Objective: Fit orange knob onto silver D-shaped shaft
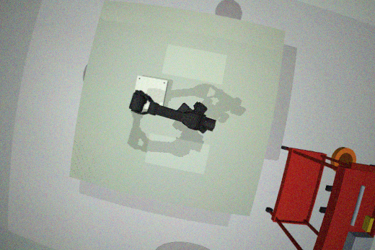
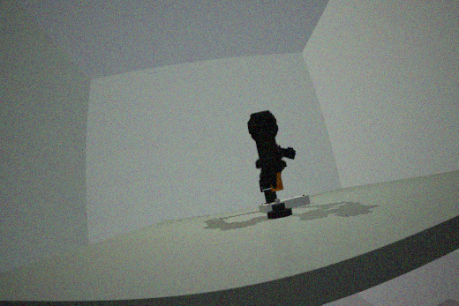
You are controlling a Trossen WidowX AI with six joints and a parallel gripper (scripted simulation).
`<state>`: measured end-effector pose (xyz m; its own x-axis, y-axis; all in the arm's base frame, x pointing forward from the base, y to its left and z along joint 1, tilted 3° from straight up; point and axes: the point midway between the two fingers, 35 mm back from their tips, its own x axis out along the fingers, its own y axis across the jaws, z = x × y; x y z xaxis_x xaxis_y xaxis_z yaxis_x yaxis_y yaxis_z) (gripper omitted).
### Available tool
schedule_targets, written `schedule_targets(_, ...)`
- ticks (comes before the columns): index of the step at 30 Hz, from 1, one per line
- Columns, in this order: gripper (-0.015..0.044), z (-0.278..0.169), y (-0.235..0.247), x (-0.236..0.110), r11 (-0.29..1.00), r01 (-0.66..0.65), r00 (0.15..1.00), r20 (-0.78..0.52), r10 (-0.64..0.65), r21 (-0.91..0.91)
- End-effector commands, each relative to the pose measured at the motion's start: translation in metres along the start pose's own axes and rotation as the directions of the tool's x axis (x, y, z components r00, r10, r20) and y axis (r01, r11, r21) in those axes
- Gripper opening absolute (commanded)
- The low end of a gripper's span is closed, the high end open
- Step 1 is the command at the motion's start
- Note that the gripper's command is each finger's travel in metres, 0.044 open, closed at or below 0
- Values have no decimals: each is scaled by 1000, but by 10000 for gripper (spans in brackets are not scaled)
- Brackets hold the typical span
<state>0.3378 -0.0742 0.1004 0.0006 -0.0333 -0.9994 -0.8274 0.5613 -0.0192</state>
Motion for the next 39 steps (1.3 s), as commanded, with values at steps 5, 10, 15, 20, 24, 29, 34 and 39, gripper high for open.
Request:
schedule_targets(5, 0, -6, -4, 5, 1000, 4, 1000, -2, -4, 2)
schedule_targets(10, 0, -7, -4, 17, 1000, 4, 1000, -3, -4, 13)
schedule_targets(15, 0, -7, -4, 28, 1000, 4, 1000, -3, -4, 23)
schedule_targets(20, 0, -7, -5, 24, 1000, 4, 1000, -3, -4, 15)
schedule_targets(24, 0, -7, -6, 24, 1000, 4, 1000, -3, -4, 15)
schedule_targets(29, 0, -7, -6, 27, 1000, 4, 1000, -3, -4, 15)
schedule_targets(34, 0, -7, -5, 28, 1000, 4, 1000, -3, -4, 15)
schedule_targets(39, 0, -7, -5, 30, 1000, 4, 1000, -3, -4, 15)
